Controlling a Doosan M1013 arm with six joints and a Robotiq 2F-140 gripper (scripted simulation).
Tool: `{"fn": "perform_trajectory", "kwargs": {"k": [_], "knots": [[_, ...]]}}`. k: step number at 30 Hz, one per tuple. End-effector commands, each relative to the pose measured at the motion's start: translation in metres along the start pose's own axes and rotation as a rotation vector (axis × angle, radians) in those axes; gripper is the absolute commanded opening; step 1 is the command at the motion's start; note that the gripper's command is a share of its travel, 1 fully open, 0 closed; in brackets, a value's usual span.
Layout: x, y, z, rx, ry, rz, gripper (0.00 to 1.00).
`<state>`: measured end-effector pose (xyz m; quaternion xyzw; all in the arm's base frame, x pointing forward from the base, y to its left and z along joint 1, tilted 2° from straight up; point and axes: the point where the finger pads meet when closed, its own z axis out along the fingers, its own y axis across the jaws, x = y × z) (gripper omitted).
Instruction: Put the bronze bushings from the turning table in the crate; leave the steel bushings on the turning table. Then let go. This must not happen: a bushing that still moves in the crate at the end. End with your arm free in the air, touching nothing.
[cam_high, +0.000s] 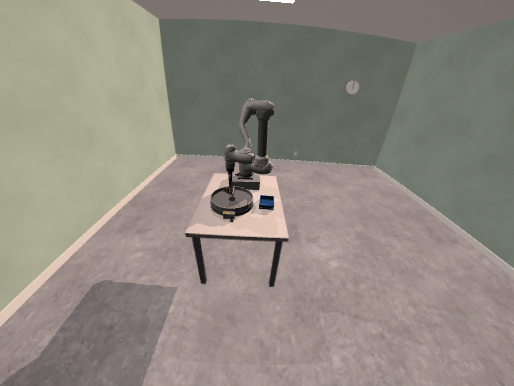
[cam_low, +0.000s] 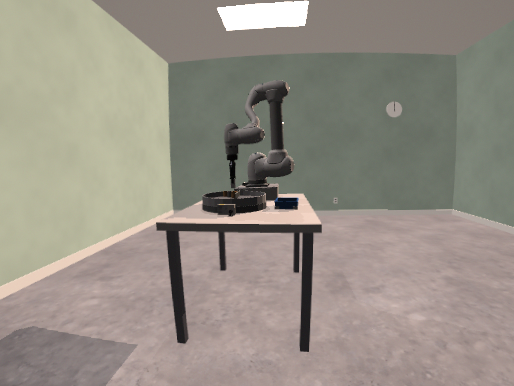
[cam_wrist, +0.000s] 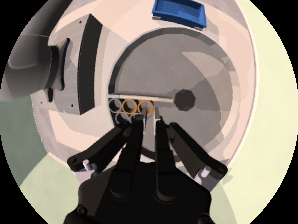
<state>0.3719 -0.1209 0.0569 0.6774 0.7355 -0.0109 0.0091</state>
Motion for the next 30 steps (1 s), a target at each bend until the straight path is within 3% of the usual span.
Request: {"fn": "perform_trajectory", "kwargs": {"k": [1,30], "knots": [[0.0004,0.0008,0.0015,0.004,-0.007,0.033,0.10],[0.0005,0.0011,0.0021,0.004,-0.007,0.045,0.10]]}}
